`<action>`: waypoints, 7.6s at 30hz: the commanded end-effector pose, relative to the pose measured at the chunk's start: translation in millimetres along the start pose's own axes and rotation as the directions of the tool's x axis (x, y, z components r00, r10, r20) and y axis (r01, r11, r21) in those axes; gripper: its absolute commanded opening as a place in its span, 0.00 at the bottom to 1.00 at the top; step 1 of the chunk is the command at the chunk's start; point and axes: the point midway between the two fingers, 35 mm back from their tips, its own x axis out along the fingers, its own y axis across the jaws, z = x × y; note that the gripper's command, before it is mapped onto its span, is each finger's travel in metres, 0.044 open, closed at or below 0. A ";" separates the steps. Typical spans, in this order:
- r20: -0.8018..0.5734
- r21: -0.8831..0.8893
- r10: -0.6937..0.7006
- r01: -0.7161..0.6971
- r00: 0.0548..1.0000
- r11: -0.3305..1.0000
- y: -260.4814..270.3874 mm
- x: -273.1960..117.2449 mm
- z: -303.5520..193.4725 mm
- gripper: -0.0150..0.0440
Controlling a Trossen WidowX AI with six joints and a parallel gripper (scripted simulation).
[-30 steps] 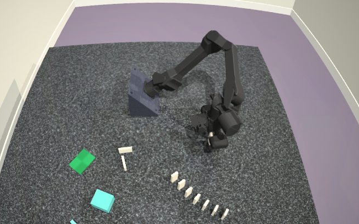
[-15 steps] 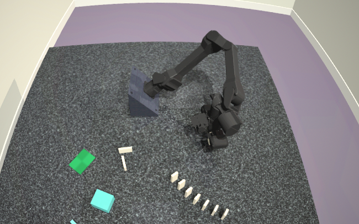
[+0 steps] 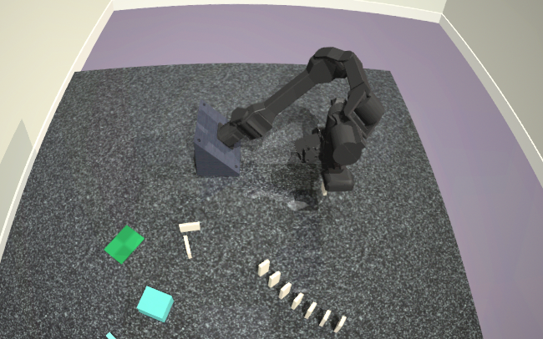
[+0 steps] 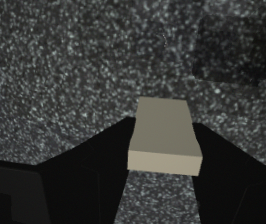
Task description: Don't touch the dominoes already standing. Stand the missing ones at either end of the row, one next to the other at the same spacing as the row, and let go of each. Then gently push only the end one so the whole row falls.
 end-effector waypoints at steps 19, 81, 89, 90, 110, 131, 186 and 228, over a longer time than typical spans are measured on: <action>0.006 -0.997 -0.042 0.010 0.999 0.078 103.4 2.6 110.0 0.44; -0.011 -0.817 -0.097 -0.065 0.995 -0.574 120.1 119.3 171.8 0.44; -0.011 -0.817 -0.097 -0.065 0.995 -0.574 120.1 119.3 171.8 0.61; -0.011 -0.817 -0.097 -0.065 0.995 -0.574 120.1 119.3 171.8 0.66; 0.019 -0.843 -0.021 0.005 1.000 -0.537 129.8 -5.9 174.1 1.00; 0.000 -0.975 -0.097 -0.021 0.995 -0.219 112.2 69.2 332.1 1.00; -0.001 -0.975 -0.097 -0.023 0.995 -0.219 110.0 78.6 325.6 0.29; 0.120 -0.895 -0.186 0.187 0.975 0.404 -34.6 30.6 121.1 0.29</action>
